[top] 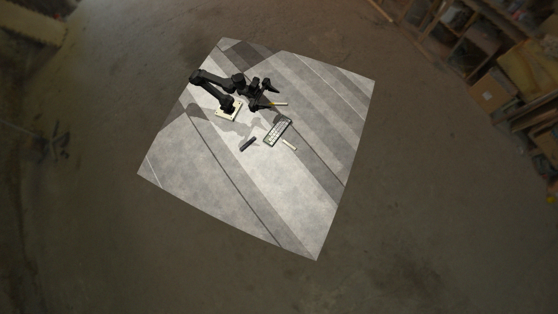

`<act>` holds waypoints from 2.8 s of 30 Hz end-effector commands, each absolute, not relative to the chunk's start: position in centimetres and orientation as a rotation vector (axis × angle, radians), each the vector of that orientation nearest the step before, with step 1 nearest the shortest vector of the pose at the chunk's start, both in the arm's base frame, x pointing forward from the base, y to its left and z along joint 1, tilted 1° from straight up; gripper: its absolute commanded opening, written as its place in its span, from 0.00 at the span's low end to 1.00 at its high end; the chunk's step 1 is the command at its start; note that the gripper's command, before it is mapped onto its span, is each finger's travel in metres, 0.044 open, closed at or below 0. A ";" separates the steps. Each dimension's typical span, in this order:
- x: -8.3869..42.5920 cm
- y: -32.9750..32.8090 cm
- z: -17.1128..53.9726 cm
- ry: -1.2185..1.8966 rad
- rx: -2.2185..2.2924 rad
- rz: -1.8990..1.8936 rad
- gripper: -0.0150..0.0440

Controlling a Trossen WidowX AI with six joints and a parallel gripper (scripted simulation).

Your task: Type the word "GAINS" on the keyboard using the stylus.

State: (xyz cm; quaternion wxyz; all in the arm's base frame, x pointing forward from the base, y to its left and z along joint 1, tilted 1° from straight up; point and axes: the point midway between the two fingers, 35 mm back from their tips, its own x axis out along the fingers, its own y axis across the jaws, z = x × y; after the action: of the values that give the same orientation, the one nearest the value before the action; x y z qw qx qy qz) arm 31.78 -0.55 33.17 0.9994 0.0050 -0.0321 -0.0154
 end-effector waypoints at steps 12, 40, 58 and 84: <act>38.9 2.4 19.9 0.660 0.117 -0.007 0.47; 35.7 1.2 4.8 1.546 0.165 -0.165 0.25; 34.3 -5.5 4.8 1.547 0.161 -0.169 0.25; 31.0 -4.6 4.7 1.549 0.161 -0.169 0.25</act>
State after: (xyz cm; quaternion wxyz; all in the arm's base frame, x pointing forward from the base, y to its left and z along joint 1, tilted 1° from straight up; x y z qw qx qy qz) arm 31.15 -4.53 4.69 0.7082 0.0690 0.6988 -0.0730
